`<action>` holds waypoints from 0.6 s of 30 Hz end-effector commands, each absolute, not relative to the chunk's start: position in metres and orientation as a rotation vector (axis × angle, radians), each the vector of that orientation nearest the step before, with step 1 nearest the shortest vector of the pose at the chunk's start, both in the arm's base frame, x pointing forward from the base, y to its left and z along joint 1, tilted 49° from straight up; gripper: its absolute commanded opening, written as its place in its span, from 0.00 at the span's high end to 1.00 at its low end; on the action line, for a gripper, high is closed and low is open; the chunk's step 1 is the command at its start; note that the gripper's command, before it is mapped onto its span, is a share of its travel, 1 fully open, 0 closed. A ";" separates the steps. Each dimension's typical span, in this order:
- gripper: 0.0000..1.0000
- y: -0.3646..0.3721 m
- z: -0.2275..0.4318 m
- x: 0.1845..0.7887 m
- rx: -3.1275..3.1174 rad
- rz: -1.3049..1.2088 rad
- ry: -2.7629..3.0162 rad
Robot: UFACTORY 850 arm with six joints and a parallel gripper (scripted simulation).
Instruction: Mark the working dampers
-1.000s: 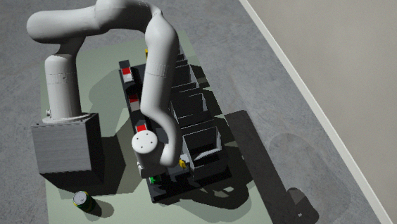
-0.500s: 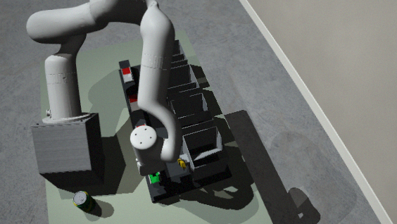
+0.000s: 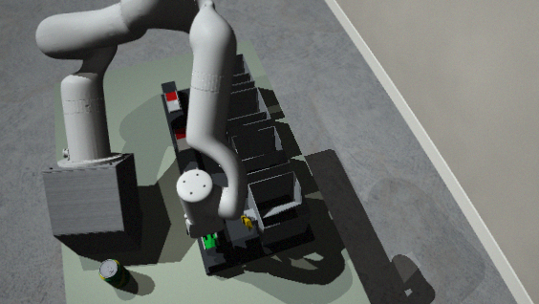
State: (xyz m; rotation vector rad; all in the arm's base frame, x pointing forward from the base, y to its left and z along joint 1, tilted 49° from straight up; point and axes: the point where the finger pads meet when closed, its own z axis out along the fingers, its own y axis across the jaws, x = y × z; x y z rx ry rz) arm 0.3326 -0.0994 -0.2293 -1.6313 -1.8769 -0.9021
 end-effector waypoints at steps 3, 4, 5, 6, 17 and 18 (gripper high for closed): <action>0.00 -0.102 -0.228 0.333 -1.633 -0.903 -1.879; 0.00 -0.103 -0.227 0.333 -1.633 -0.903 -1.879; 0.00 -0.104 -0.226 0.333 -1.633 -0.903 -1.879; 0.00 -0.106 -0.224 0.333 -1.633 -0.903 -1.879; 0.00 -0.128 -0.205 0.331 -1.633 -0.903 -1.879; 0.00 -0.130 -0.203 0.331 -1.633 -0.903 -1.879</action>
